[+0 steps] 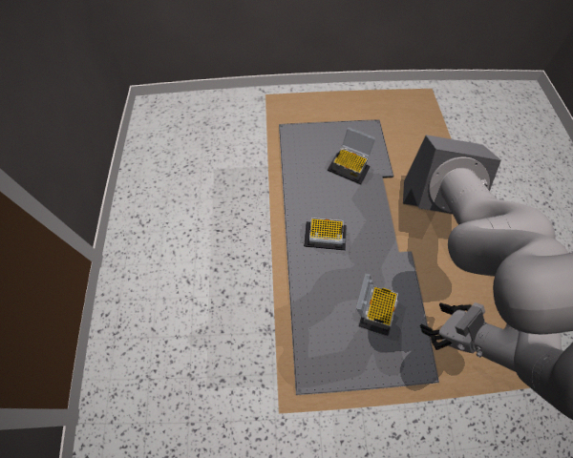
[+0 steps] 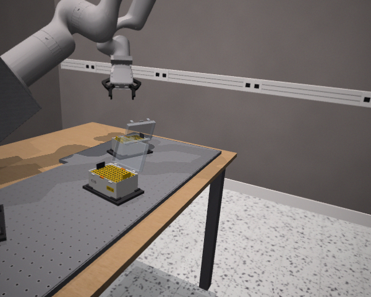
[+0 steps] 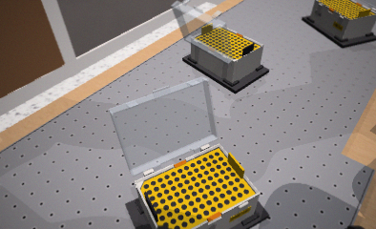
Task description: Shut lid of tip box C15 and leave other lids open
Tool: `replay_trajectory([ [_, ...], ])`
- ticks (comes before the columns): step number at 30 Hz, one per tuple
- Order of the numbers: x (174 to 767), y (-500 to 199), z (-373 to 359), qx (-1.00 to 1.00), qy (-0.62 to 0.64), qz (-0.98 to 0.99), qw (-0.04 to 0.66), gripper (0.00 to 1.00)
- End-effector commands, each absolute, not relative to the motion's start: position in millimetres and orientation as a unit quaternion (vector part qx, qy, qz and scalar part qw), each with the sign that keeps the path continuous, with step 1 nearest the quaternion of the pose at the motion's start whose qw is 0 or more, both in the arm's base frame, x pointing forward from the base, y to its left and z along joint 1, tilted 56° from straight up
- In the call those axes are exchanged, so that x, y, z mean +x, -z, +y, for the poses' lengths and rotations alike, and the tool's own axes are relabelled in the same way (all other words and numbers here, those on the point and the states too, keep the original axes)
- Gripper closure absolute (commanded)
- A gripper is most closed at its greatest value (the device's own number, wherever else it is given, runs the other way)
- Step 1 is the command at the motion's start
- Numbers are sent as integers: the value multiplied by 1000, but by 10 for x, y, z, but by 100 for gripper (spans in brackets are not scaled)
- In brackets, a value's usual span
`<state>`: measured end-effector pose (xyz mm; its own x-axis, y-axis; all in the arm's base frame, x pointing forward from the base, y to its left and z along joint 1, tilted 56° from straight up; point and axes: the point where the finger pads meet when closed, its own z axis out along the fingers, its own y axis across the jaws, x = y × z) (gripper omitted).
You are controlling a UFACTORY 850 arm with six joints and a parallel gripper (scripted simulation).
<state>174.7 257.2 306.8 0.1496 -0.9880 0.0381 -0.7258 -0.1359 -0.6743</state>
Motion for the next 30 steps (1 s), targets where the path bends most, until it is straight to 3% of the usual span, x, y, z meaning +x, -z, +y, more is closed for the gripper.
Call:
replay_trajectory([
  [1,1848,-3041,2514,-705,223,627,244,0],
  [30,2899,-2842,1862,-685,180,670,220,0],
])
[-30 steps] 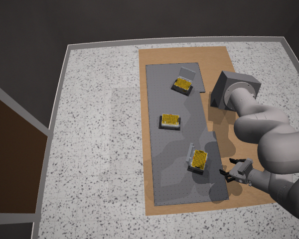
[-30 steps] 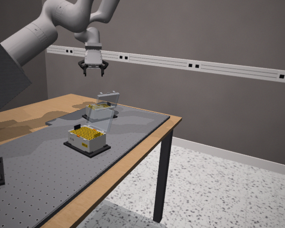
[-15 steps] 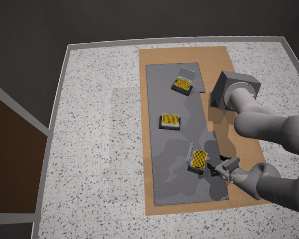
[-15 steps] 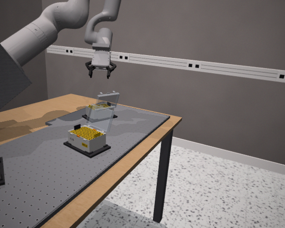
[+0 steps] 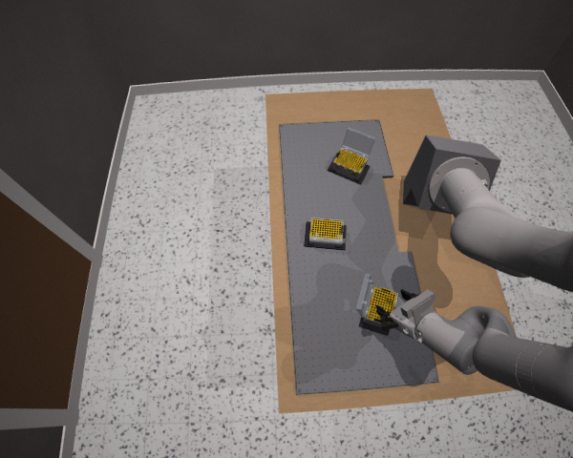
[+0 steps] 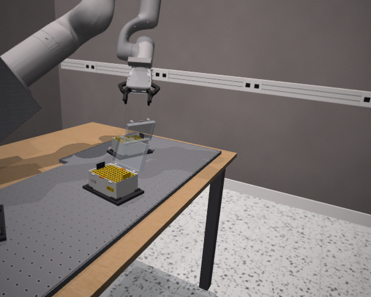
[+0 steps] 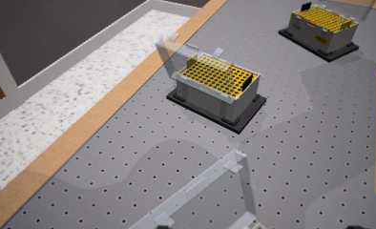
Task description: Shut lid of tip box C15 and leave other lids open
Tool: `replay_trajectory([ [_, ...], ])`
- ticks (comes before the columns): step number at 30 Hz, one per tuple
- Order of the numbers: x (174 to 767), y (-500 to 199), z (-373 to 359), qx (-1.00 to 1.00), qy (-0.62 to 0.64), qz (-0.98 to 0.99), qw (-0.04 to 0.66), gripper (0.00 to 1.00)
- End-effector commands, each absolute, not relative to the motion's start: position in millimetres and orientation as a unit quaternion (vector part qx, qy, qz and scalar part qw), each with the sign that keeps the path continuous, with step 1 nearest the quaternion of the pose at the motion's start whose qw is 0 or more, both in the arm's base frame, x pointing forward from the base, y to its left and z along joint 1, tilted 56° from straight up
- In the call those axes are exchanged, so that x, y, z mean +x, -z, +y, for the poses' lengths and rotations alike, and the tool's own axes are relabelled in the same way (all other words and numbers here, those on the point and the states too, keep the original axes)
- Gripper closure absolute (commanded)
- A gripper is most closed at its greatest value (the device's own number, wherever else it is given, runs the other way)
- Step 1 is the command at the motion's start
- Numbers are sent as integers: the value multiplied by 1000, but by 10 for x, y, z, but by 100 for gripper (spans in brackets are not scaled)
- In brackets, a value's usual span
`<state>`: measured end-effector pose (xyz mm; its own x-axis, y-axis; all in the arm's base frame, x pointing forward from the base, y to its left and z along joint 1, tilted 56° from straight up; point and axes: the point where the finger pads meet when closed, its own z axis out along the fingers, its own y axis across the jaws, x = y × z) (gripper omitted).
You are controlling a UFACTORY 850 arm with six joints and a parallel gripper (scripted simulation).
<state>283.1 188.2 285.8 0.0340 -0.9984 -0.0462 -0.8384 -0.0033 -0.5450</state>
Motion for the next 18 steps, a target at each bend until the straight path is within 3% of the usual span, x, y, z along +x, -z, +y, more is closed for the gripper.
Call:
replay_trajectory([
  [1,2900,-2841,1862,-685,180,670,220,0],
  [18,3343,-2530,1419,-615,61,772,151,0],
])
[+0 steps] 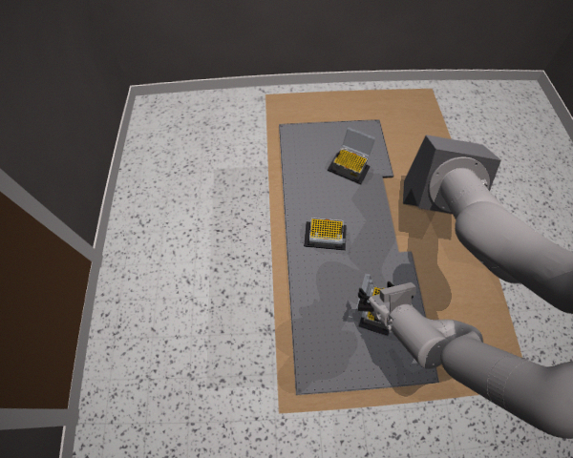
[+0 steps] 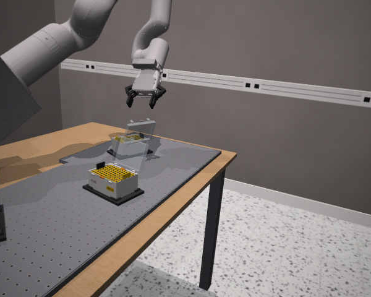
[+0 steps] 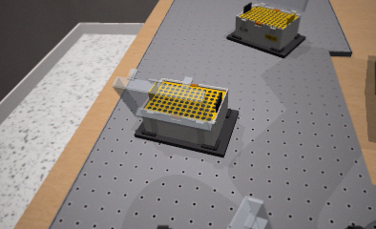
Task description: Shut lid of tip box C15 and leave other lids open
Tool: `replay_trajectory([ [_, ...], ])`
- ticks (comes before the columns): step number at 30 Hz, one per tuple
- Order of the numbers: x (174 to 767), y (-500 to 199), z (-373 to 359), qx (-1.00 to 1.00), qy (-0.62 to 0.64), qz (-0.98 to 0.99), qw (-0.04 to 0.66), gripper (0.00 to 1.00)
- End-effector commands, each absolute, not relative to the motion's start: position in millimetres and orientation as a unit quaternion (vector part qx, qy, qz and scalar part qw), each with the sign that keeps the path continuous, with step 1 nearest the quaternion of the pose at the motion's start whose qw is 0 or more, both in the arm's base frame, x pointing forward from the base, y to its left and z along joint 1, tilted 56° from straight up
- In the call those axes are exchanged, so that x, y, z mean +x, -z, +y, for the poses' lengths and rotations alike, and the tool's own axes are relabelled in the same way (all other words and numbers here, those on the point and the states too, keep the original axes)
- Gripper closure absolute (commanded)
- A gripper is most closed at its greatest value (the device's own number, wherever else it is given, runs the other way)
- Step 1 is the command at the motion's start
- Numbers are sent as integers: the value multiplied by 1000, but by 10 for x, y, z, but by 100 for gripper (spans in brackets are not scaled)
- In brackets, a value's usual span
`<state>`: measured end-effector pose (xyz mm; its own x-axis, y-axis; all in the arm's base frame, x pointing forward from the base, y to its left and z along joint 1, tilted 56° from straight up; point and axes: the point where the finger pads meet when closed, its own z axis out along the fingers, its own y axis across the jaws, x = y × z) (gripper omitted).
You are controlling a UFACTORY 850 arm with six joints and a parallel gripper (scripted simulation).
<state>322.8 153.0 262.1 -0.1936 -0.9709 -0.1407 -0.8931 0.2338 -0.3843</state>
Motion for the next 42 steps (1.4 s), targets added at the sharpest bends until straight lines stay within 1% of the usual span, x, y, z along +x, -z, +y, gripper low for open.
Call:
replay_trajectory([
  [1,3375,-2508,1387,-615,61,772,151,0],
  [18,3850,-2175,912,-615,61,772,151,0],
  [27,3934,-2117,829,-615,61,772,151,0],
  [35,4071,-1849,563,-551,-26,828,97,0],
  [42,4156,-1682,397,-523,-60,847,76,0],
])
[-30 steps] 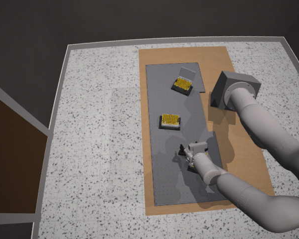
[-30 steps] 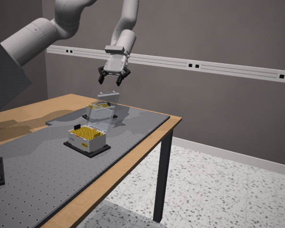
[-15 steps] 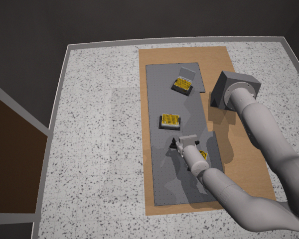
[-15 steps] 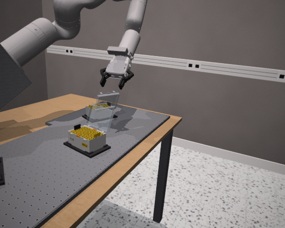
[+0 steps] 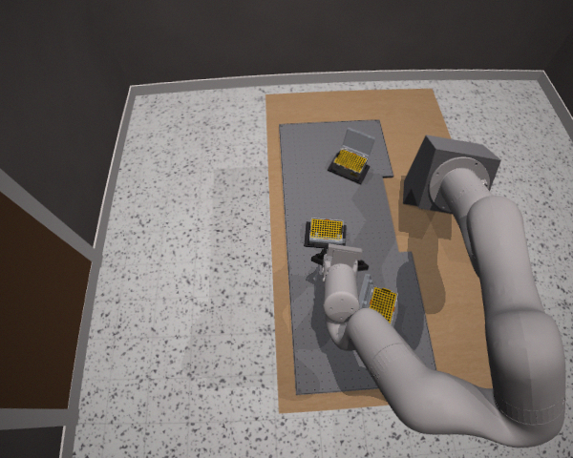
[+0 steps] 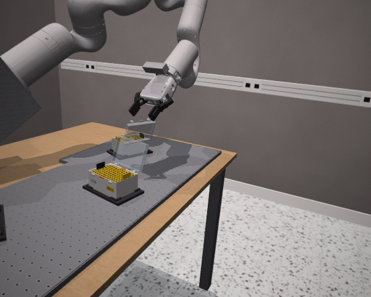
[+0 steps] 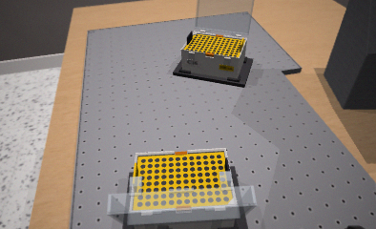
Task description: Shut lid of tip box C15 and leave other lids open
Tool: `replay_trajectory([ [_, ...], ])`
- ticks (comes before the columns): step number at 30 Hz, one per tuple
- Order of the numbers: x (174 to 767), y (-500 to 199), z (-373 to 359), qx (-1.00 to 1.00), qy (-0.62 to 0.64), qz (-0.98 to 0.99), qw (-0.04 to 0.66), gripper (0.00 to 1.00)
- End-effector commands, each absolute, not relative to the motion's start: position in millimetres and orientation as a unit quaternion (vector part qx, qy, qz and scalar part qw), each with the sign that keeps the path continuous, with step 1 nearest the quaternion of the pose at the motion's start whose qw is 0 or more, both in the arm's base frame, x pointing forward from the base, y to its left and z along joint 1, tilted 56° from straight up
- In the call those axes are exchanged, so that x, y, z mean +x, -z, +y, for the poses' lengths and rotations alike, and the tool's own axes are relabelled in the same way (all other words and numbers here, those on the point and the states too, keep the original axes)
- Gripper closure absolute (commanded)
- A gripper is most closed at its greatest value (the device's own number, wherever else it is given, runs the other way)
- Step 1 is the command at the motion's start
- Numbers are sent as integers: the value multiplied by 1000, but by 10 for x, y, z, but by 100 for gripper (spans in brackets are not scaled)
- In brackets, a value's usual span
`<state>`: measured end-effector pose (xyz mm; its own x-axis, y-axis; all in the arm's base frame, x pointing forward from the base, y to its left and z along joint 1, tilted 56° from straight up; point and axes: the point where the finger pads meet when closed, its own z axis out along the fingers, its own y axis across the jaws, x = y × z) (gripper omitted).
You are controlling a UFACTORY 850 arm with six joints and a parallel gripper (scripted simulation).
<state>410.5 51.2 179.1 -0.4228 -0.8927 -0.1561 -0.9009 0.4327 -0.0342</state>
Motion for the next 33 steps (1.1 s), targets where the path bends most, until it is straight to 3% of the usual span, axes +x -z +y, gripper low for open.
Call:
replay_trajectory([
  [1,4173,-1649,364,-523,-60,847,76,0],
  [26,4501,-1008,-272,-523,-60,847,76,0],
  [33,4501,-807,-421,-476,-114,871,42,0],
])
